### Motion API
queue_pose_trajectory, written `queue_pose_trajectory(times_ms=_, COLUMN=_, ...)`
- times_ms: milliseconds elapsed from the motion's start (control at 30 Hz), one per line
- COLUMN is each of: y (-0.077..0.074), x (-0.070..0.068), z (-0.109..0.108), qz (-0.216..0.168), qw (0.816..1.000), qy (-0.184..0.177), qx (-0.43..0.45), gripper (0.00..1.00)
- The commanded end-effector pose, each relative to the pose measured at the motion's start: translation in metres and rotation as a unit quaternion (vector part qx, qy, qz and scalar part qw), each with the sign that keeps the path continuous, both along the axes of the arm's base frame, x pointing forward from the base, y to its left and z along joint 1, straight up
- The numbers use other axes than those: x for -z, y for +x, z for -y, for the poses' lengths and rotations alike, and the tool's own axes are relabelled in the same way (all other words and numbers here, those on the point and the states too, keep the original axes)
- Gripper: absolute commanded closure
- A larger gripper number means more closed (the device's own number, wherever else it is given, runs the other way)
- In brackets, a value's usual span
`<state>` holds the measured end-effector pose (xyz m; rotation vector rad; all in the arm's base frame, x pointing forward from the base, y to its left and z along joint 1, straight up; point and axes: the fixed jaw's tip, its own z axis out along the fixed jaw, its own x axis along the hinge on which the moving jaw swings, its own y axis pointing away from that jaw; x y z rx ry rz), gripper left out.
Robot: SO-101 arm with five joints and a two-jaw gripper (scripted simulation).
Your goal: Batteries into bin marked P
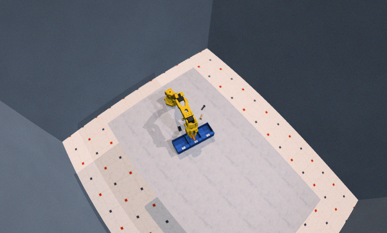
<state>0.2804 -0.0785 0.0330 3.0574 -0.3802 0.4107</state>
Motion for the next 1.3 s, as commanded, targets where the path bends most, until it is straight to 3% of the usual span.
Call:
queue_pose_trajectory(times_ms=0, y=0.0063, x=-0.0156, z=0.0033, qz=0.036, qw=0.999, qy=-0.01, qx=0.0, gripper=1.0)
queue_pose_trajectory(times_ms=1267, y=0.0068, x=-0.0082, z=0.0034, qz=0.036, qw=0.999, qy=-0.01, qx=0.0, gripper=0.97)
